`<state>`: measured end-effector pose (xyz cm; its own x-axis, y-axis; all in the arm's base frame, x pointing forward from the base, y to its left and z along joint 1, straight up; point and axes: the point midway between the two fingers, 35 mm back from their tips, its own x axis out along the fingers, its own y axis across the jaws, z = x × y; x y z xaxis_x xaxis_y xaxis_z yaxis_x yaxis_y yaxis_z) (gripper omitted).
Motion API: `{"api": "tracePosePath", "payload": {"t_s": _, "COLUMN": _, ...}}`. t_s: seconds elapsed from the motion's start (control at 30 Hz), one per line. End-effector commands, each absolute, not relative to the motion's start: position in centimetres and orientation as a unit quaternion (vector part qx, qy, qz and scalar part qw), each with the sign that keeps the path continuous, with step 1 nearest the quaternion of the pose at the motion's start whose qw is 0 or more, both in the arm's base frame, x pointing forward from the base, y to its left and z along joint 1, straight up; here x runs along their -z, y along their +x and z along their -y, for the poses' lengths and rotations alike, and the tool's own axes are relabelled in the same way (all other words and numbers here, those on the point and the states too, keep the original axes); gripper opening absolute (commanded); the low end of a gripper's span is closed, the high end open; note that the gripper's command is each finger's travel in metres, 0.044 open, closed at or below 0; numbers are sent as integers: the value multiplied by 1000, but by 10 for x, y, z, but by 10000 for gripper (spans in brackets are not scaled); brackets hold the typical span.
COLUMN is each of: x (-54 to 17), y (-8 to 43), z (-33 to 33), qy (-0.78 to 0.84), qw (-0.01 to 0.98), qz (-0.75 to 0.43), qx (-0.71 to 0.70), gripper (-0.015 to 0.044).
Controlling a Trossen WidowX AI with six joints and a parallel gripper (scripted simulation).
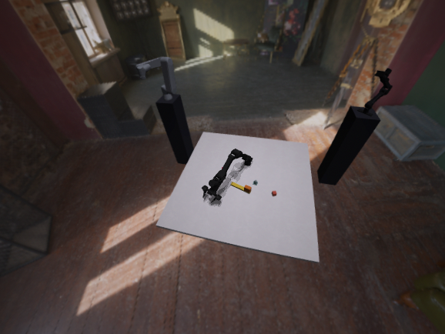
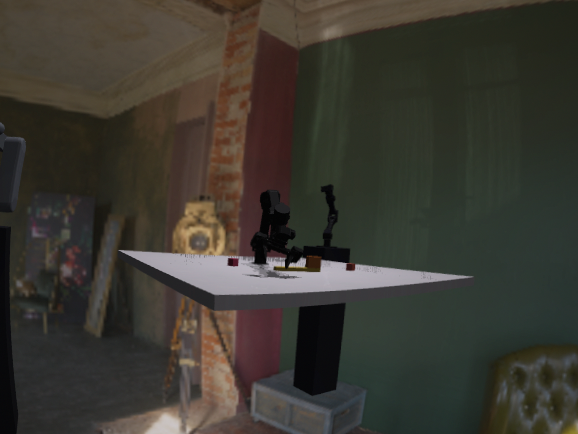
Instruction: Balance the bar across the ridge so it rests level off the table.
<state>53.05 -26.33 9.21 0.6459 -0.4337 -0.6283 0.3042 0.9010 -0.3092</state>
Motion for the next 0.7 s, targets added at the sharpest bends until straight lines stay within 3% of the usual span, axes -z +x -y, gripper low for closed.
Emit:
{"api": "tracePosePath", "payload": {"t_s": 0.0, "x": -92, "y": 530, "z": 263, "qy": -86, "qw": 903, "qz": -368, "qx": 204, "gripper": 374}}
{"api": "tracePosePath", "payload": {"t_s": 0.1, "x": -93, "y": 528, "z": 253, "qy": -54, "qw": 903, "qz": -373, "qx": 207, "gripper": 315}}
{"api": "tracePosePath", "payload": {"t_s": 0.67, "x": -104, "y": 504, "z": 184, "qy": 171, "qw": 862, "qz": -410, "qx": 244, "gripper": 315}}
